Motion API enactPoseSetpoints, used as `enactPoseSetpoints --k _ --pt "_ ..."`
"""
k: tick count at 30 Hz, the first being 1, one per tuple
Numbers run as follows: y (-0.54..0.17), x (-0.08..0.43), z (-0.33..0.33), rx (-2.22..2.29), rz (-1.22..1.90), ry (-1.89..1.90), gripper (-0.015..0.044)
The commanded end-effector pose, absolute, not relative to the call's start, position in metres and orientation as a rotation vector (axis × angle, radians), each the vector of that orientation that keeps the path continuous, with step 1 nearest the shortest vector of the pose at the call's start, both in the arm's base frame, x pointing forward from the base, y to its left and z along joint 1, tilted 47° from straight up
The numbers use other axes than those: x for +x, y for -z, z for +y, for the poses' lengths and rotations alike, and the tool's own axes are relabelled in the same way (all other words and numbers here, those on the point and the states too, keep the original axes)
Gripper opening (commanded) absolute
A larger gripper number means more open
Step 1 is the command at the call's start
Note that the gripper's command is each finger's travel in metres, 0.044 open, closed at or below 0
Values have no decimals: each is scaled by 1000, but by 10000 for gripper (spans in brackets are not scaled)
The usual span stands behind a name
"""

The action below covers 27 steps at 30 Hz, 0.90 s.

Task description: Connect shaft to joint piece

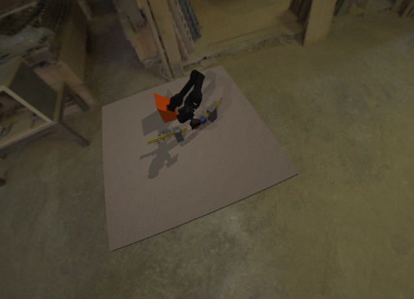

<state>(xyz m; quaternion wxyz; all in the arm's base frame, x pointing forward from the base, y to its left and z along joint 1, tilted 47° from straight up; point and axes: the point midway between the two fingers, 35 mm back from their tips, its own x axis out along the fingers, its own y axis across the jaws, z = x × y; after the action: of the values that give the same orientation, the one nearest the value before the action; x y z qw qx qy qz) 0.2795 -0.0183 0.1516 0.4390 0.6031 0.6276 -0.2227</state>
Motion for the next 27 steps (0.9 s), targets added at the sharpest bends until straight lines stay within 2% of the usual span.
enactPoseSetpoints --k 1,11,27 --pt "-144 280 -7 1502 1552 549 440" --pt "-120 279 19 1505 1554 544 440" --pt "-135 271 44 1506 1554 543 440"
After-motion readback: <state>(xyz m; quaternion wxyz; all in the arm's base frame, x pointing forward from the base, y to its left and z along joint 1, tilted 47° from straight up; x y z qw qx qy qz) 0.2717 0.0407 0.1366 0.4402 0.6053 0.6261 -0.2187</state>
